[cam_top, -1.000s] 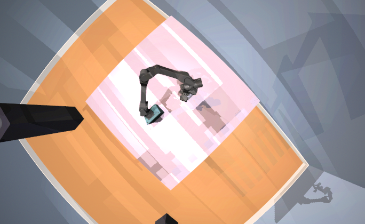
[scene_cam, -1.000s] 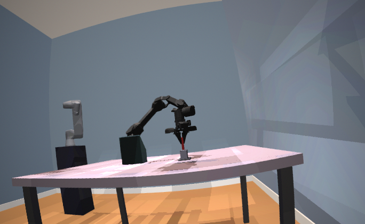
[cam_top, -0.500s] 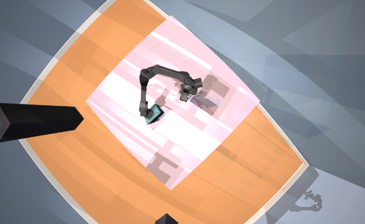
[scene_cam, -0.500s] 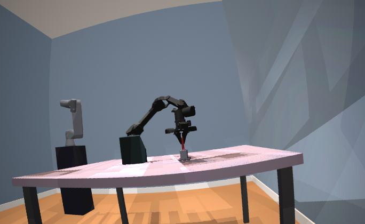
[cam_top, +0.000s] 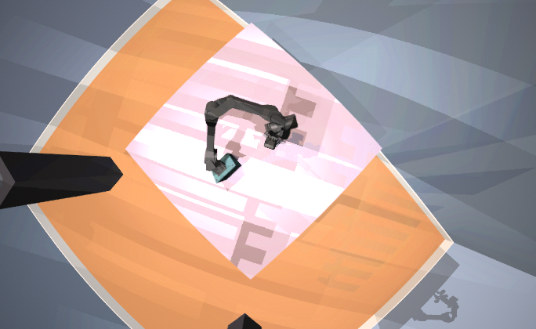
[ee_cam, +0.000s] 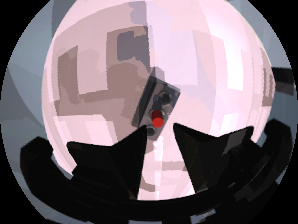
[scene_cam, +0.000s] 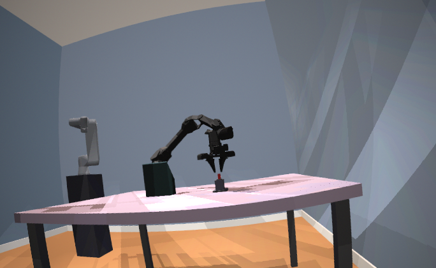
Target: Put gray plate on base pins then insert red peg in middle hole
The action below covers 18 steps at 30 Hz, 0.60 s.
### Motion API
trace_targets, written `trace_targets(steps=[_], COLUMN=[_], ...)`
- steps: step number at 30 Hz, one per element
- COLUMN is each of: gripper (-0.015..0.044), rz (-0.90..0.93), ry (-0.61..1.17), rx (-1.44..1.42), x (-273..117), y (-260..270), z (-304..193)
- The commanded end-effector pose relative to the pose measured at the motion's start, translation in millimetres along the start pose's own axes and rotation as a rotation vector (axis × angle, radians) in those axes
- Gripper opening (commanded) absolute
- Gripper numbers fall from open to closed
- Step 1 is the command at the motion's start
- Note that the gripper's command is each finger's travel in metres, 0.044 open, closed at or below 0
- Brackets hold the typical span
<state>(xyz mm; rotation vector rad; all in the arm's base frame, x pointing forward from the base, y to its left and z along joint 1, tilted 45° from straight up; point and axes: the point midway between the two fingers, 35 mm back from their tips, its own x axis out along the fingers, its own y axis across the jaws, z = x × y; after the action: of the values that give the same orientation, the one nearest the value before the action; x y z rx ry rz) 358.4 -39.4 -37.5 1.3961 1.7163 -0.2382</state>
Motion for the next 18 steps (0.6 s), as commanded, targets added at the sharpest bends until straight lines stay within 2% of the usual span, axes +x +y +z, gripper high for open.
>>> trace_targets(steps=[1, 18], gripper=[0.015, 0.015], rz=[0.0, 0.008], ry=[0.0, -0.002], rx=[0.0, 0.007], x=[-0.3, -9.6], y=[-0.1, -1.1], z=[-0.1, -0.4])
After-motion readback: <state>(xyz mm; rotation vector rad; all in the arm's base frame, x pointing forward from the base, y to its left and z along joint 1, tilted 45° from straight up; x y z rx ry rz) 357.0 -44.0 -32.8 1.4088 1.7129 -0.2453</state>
